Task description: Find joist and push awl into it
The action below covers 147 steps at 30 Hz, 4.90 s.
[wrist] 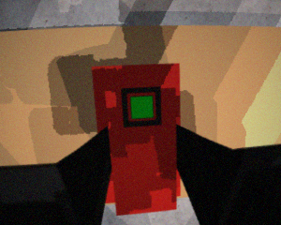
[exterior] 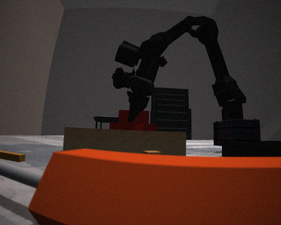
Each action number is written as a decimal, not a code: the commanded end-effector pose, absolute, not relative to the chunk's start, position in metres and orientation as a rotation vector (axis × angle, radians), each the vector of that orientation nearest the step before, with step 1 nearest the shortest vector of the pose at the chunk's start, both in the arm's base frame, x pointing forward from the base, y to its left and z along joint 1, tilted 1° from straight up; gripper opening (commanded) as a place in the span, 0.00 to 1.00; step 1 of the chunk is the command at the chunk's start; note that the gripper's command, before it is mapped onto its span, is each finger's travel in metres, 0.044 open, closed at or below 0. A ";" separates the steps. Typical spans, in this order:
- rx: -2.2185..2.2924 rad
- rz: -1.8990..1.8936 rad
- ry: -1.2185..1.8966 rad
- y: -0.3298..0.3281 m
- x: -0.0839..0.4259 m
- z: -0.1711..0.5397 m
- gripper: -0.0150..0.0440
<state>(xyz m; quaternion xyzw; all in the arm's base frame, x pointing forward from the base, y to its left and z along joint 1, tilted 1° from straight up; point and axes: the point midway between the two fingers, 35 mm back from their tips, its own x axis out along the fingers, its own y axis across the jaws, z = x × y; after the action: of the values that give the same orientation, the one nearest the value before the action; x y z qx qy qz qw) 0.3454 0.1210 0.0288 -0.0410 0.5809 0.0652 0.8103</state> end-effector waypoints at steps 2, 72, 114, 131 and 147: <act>-0.091 0.139 1.241 0.105 0.347 0.028 0.25; -0.108 0.126 1.240 -0.108 0.379 0.030 0.25; -0.112 0.123 1.240 -0.146 0.377 0.131 0.25; -0.228 0.283 1.231 -0.068 0.392 0.127 0.25; -0.392 0.505 1.204 0.040 0.388 0.120 0.25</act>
<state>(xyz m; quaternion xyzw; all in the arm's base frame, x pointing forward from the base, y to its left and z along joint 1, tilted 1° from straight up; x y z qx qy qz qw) 0.3899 0.0227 0.1167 -0.1684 0.5660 0.2201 0.7764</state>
